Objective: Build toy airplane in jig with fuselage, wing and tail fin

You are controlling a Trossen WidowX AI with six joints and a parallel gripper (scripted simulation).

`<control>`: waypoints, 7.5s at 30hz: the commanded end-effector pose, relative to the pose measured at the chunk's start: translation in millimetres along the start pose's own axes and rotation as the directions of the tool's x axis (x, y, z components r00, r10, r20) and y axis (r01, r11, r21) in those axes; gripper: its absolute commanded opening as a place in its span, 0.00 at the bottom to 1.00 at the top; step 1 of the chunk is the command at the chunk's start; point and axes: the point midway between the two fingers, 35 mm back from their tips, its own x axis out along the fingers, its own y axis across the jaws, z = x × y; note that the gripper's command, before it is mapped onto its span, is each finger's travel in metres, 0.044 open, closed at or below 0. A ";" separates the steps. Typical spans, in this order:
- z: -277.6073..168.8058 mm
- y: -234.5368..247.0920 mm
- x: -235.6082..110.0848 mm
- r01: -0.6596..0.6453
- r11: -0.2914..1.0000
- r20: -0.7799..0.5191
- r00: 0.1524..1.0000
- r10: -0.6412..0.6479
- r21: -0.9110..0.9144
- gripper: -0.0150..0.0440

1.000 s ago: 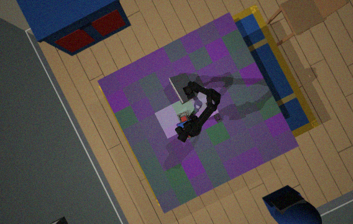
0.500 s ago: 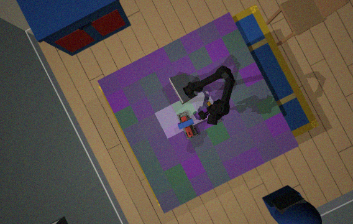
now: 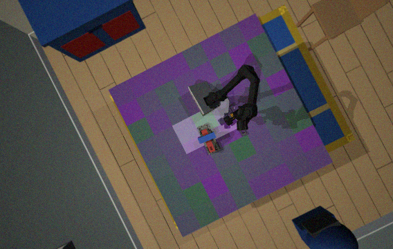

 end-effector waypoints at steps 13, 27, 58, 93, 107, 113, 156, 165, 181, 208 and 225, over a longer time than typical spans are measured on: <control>0.6 0.8 33.2 -0.003 1.000 0.011 1.000 0.003 0.000 1.00; 1.8 0.4 55.7 0.000 1.000 0.011 1.000 0.000 0.000 1.00; 0.4 2.0 79.8 -0.006 1.000 0.012 1.000 0.006 -0.001 0.38; 5.8 -1.3 13.2 0.057 0.998 0.026 0.998 -0.057 0.005 0.25; 1.8 -1.1 -31.3 0.034 0.997 0.040 0.999 -0.036 0.067 0.25; -1.8 0.7 -49.8 0.017 0.996 0.049 0.999 -0.021 0.091 0.25; 63.5 -84.5 -58.8 0.024 0.991 0.029 0.999 -0.028 0.133 0.25; 75.5 -107.5 -57.0 0.022 0.990 0.027 0.999 -0.026 0.141 0.25; 93.2 -151.2 -49.5 0.019 0.988 0.024 0.999 -0.023 0.156 0.25; 110.1 -230.0 -24.5 0.013 0.983 0.019 1.000 -0.016 0.181 0.25; 112.1 -275.2 -3.0 0.007 0.981 0.017 1.000 -0.010 0.193 0.25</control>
